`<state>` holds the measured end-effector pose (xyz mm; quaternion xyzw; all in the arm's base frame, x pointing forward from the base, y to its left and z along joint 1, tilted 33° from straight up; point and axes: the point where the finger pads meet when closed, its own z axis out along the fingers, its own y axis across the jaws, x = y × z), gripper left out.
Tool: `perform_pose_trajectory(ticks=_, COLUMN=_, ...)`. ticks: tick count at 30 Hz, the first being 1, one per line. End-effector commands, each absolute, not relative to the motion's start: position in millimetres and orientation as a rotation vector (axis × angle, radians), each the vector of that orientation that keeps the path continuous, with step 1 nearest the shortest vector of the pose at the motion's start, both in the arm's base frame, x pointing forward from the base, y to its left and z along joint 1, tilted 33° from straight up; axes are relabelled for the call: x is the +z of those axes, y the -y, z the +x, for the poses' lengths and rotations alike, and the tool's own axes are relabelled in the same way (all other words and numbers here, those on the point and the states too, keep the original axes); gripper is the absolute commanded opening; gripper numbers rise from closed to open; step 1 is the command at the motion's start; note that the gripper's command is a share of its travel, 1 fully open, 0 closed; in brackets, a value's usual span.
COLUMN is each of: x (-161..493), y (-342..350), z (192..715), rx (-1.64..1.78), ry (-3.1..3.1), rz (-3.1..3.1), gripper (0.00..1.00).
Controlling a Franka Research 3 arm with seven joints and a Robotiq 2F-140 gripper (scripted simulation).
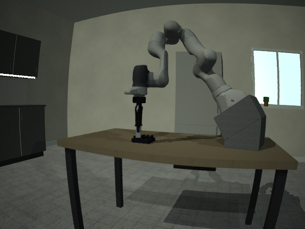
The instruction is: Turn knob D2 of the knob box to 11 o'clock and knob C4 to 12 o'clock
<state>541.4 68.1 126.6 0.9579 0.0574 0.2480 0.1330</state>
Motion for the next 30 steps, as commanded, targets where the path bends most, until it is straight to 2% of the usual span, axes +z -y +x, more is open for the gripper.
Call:
perform_pose_trajectory(ticks=1, x=130, y=-69, z=539, rx=0.720, ry=-0.162, rz=2.778, gripper=0.12)
perform_pose_trajectory(ticks=13, x=155, y=-76, z=525, rx=0.720, ry=-0.162, rz=2.778, gripper=0.12)
perform_pose_trajectory(ticks=30, x=158, y=-76, z=523, rx=0.721, ry=-0.159, rz=2.779, gripper=0.12)
